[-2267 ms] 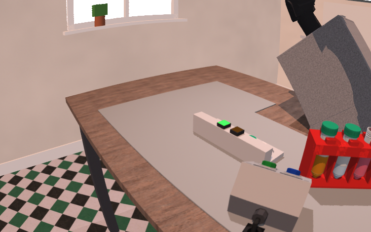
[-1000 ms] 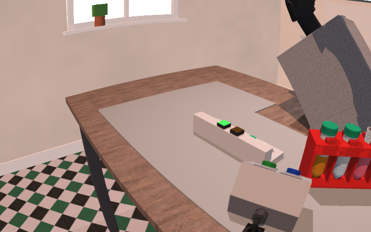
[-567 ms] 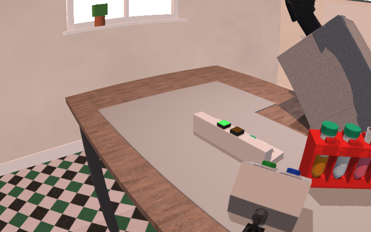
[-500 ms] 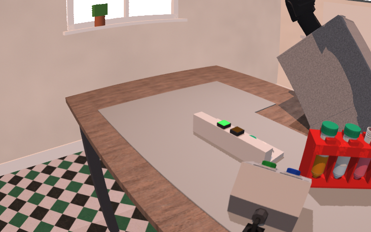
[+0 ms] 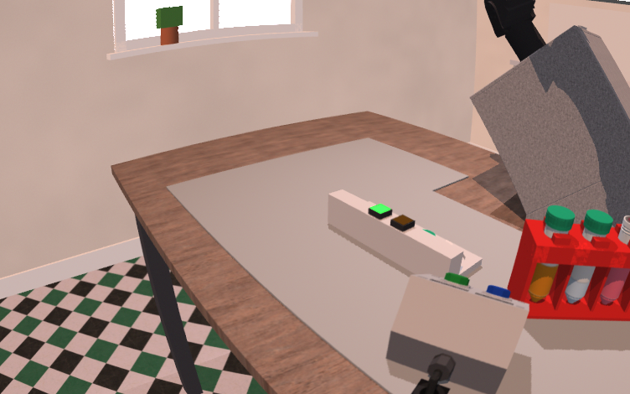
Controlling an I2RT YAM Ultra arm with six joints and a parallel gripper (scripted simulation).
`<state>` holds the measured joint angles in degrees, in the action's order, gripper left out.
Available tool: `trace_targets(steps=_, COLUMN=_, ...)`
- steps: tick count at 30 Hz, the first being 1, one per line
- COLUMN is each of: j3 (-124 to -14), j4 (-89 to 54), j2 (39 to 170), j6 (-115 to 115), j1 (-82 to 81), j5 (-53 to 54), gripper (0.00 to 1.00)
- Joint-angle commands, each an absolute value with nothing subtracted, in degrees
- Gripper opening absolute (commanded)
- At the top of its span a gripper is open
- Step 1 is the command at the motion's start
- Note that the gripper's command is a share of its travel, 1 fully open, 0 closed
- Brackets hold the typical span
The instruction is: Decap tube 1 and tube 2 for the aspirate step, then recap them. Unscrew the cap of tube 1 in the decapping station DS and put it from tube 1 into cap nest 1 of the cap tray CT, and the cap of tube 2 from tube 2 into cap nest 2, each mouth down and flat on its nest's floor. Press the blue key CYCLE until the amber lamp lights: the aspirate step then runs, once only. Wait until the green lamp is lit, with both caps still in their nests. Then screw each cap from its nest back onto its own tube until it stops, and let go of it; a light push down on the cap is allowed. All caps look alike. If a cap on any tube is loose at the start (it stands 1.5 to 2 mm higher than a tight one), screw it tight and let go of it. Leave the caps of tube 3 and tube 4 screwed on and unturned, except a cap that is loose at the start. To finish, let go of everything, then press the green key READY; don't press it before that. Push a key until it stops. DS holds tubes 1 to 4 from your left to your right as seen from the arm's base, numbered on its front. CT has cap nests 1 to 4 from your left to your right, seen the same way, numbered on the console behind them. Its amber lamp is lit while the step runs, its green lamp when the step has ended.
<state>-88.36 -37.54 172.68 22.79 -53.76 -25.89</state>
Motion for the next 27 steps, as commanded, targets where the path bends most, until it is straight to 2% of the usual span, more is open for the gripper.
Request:
trace_targets(steps=1, j3=-88.5, j4=-37.5, j2=172.2, j6=22.9, j1=-54.0, j5=-25.9, gripper=0.49)
trace_targets(steps=5, j3=-88.5, j4=-37.6, j2=172.2, j6=20.7, j1=-54.1, j5=-25.9, gripper=0.49)
trace_targets(steps=20, j3=-88.6, j4=-37.7, j2=172.1, j6=-13.7, j1=-54.1, j5=-25.9, gripper=0.49)
trace_targets(steps=27, j3=-88.5, j4=-37.6, j2=172.1, j6=-22.0, j1=-54.1, j5=-25.9, gripper=0.49)
